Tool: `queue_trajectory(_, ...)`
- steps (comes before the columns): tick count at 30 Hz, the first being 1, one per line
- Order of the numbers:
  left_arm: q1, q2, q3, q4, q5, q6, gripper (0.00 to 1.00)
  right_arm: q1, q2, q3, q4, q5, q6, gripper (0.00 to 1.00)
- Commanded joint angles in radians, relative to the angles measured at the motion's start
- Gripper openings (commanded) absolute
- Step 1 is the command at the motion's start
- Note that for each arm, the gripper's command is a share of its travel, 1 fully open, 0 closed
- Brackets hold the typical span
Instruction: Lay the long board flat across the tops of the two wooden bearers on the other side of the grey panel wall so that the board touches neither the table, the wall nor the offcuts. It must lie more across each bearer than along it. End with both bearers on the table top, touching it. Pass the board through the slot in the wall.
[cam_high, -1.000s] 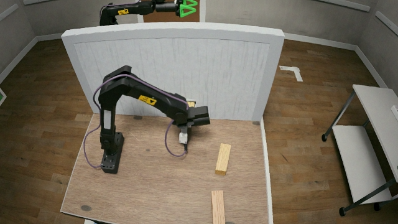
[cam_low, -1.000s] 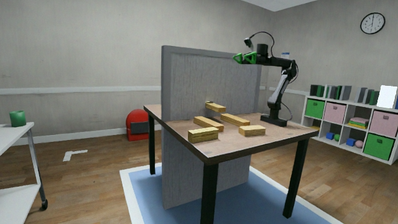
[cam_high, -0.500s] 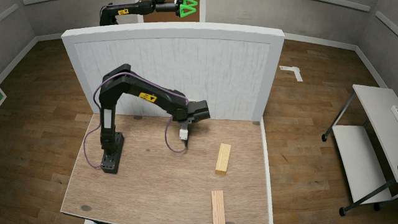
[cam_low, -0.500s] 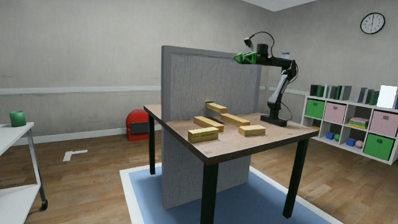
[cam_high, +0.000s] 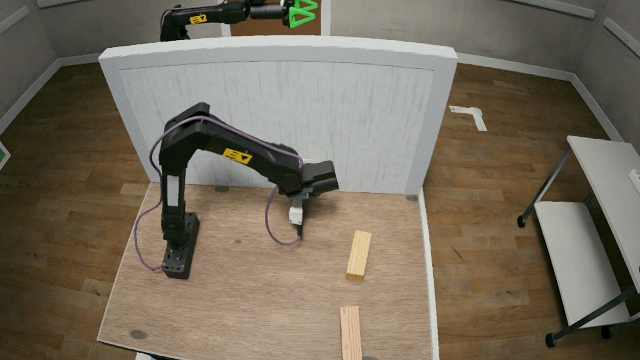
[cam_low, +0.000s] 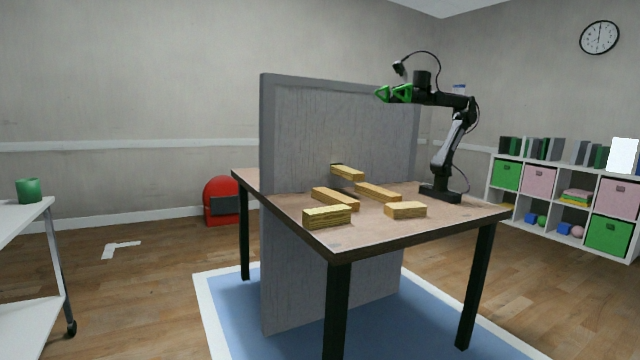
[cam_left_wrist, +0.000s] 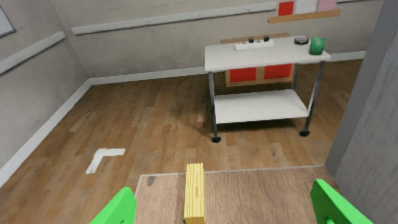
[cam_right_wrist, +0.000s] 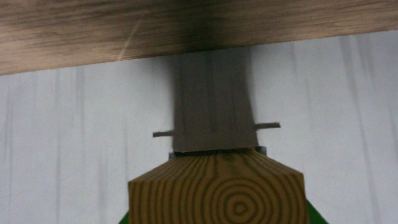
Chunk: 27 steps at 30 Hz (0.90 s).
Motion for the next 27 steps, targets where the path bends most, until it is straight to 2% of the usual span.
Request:
queue_trajectory(1, 0.004, -0.011, 0.044, 0.019, -0.003, -0.008, 1.0, 0.015, -0.055, 0.053, 0.035, -0.069, 0.013, 0.0)
queue_trajectory(27, 0.004, -0.011, 0.044, 0.019, -0.003, -0.008, 1.0, -0.011, -0.057, 0.046, 0.055, -0.099, 0.0, 0.0)
